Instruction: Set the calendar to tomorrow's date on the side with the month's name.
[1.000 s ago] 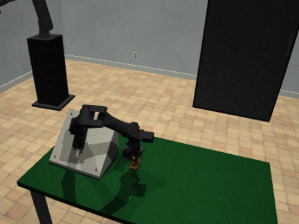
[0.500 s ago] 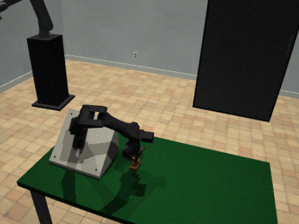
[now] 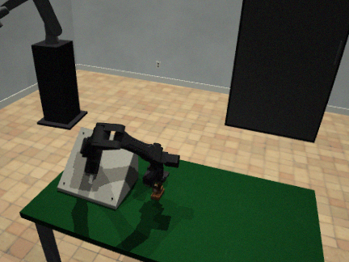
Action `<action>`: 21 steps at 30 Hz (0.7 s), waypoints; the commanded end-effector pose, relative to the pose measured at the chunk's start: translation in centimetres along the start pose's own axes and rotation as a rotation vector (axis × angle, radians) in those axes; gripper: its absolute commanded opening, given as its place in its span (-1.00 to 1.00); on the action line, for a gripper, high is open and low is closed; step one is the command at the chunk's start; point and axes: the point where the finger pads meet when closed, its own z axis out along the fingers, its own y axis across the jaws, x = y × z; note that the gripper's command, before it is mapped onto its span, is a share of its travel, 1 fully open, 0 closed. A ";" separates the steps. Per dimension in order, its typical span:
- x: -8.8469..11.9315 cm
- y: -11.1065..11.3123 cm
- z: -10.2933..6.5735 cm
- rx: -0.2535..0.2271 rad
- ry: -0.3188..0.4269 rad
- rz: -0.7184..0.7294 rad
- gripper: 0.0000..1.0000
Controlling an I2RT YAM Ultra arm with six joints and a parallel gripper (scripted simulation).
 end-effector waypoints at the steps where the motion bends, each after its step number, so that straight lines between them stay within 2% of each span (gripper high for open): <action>1: -0.1 0.4 -0.3 -0.015 -0.007 0.001 -0.49; 21: -0.1 0.4 1.2 -0.015 -0.008 0.001 -0.49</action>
